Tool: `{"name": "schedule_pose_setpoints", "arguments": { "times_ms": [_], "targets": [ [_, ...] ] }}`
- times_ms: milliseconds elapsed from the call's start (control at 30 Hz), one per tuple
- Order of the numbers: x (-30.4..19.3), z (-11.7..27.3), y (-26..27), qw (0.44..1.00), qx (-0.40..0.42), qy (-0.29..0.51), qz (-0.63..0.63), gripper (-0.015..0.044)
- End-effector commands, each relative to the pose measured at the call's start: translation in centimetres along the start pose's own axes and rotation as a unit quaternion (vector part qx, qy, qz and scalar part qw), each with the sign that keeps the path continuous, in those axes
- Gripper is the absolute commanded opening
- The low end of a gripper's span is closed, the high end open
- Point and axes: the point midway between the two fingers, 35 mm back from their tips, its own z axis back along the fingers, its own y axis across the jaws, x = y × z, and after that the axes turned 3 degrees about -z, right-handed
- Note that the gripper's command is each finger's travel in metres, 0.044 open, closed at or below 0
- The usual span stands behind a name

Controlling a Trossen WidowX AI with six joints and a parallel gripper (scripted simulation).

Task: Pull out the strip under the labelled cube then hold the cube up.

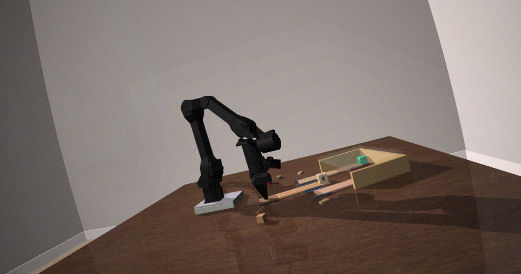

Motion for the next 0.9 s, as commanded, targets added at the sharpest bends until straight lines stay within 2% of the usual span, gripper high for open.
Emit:
{"name": "schedule_pose_setpoints", "arguments": {
  "times_ms": [0, 100, 233, 333, 867],
  "targets": [
    [-0.7, -0.4, 0.3, 1.000, 0.005, 0.012, 0.001, 0.0000],
    [0.0, 0.2, 0.0, 1.000, 0.000, 0.001, 0.000, 0.0000],
    [0.2, 4.0, -0.1, 1.000, 0.004, 0.011, 0.001, 0.0000],
    [0.2, 4.2, -0.1, 1.000, 0.005, 0.012, 0.001, 0.0000],
    [7.1, 4.6, 0.4, 1.000, 0.005, 0.009, -0.025, 0.0420]
  ]
}}
